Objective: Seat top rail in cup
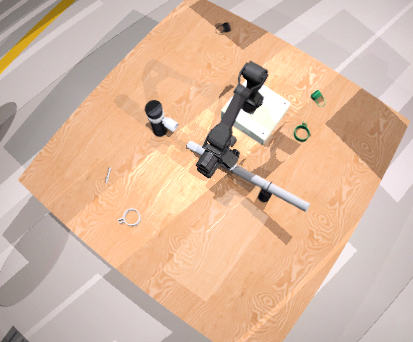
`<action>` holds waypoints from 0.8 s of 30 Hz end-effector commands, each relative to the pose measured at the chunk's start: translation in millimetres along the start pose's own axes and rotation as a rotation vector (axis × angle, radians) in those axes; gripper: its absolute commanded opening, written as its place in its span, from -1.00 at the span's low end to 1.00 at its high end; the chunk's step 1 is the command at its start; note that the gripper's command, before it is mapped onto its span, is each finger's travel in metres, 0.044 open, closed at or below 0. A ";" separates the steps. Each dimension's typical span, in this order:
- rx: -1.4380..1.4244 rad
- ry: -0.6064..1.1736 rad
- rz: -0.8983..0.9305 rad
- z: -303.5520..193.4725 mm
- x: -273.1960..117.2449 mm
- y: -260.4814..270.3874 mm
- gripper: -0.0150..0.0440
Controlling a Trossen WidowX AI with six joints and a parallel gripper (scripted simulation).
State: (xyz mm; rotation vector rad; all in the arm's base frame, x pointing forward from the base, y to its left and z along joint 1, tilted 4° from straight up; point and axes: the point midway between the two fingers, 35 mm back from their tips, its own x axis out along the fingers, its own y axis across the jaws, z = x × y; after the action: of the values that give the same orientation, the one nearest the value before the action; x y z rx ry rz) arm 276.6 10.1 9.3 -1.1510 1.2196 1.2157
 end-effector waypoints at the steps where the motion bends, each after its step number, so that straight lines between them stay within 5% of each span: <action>1: -0.003 0.083 -0.026 -8.2 -23.8 -6.2 -0.49; 10: -0.005 0.289 -0.027 -29.6 -73.9 -3.5 -0.49; 24: -0.006 0.274 -0.012 -27.6 -68.7 -1.2 -0.49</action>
State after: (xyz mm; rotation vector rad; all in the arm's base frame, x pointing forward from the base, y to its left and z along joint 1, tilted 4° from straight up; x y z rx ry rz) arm 278.6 -19.8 77.6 -1.3620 1.4114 1.0758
